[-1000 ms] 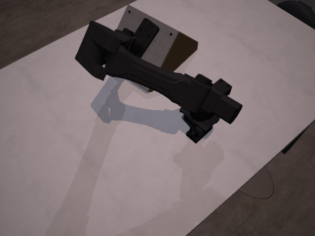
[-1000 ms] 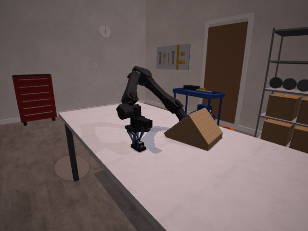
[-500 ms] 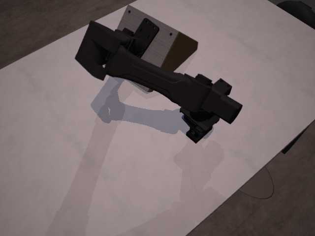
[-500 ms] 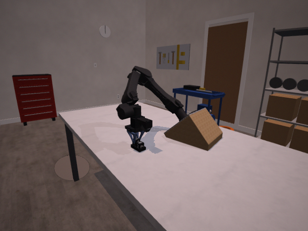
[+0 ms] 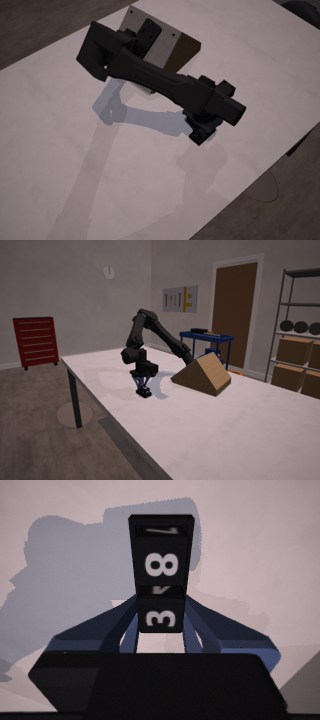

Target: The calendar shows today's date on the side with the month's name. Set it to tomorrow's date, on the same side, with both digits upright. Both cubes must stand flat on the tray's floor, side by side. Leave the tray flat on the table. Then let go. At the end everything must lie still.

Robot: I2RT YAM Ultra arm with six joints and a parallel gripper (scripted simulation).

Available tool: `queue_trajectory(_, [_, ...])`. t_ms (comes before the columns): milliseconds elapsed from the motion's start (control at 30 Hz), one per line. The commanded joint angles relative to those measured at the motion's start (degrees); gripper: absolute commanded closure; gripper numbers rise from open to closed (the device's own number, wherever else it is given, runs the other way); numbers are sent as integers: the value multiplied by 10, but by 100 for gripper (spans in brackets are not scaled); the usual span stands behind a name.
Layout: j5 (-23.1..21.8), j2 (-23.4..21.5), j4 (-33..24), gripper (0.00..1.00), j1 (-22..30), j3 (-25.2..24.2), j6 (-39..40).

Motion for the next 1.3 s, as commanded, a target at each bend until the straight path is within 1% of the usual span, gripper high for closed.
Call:
queue_trajectory(0, [-1,-3,0,73,3,1,-1])
queue_trajectory(900, [-1,-3,1,73,3,1,-2])
queue_trajectory(1267, [0,-1,9,73,-1,-2,-7])
